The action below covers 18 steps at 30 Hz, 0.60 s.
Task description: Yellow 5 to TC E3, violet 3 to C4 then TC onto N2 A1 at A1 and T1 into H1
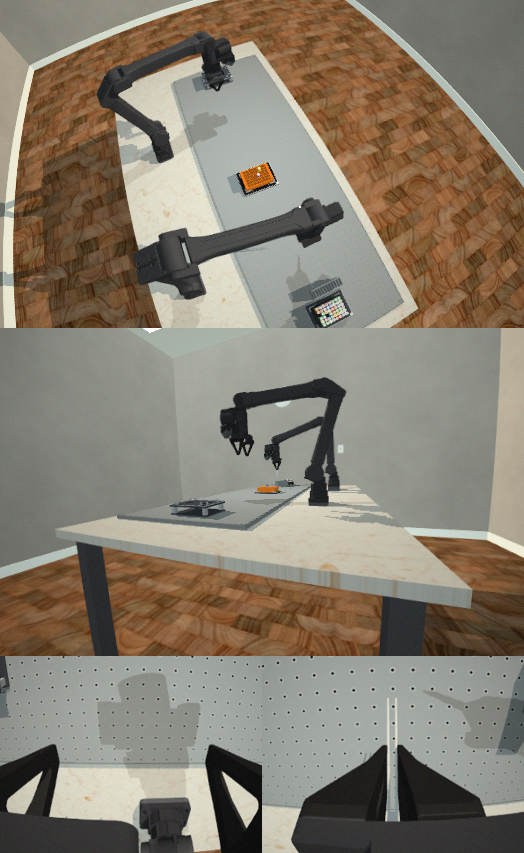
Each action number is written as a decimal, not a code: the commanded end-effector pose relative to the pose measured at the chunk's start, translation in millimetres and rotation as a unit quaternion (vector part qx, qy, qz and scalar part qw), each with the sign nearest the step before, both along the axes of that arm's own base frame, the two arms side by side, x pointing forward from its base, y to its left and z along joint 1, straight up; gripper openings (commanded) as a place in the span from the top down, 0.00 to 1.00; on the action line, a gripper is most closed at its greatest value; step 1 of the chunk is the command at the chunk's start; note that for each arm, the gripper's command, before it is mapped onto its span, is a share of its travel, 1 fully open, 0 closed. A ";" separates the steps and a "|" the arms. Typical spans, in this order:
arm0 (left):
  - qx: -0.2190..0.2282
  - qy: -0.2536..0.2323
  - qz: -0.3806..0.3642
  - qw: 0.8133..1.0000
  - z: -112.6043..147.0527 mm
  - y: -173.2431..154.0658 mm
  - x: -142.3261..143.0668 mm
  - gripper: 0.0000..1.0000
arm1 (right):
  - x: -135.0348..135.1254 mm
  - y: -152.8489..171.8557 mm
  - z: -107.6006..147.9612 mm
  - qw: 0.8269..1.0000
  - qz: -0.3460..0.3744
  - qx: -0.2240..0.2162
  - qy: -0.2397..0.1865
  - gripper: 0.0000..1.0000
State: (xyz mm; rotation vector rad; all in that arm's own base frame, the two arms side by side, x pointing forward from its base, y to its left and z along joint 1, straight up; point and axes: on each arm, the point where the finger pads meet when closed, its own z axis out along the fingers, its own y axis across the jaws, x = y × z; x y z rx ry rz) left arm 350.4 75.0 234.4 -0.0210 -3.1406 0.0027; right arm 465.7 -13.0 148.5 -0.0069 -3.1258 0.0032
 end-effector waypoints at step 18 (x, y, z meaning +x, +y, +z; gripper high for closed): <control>0.005 -0.018 0.000 1.000 13.9 1.8 8.9 0.00 | 23.3 -38.5 18.7 1.000 0.003 -0.003 -0.018 0.93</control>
